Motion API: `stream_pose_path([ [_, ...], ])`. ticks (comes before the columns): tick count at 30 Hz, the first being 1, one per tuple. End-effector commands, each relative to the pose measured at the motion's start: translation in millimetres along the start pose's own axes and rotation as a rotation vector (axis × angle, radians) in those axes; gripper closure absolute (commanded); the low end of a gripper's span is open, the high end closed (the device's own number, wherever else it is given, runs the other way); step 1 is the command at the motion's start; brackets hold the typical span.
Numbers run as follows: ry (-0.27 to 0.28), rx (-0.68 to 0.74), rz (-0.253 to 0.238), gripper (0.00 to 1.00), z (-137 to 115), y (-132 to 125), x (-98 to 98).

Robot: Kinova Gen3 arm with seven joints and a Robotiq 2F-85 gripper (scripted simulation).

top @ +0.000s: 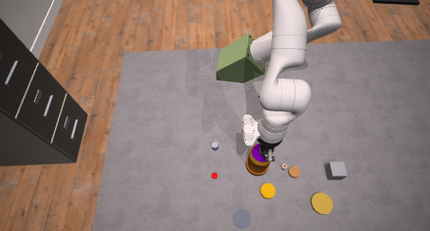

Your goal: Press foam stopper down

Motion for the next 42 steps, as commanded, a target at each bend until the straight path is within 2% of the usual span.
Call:
stream_pose_path([
  [1, 0.001, 0.004, 0.001, 1.0, -0.8, 1.0, 3.3],
  [42, 0.001, 0.004, 0.001, 1.0, -0.9, 1.1, 22.9],
])
Point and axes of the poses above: the point where the finger pads meet when closed, its own x axis out along the fingers, its own y axis across the jaws, z = x × y, the point moved 10 cm from there along -x, back along the fingers, and after that the axes turned 7 degrees about -x, right-handed, at the moved point
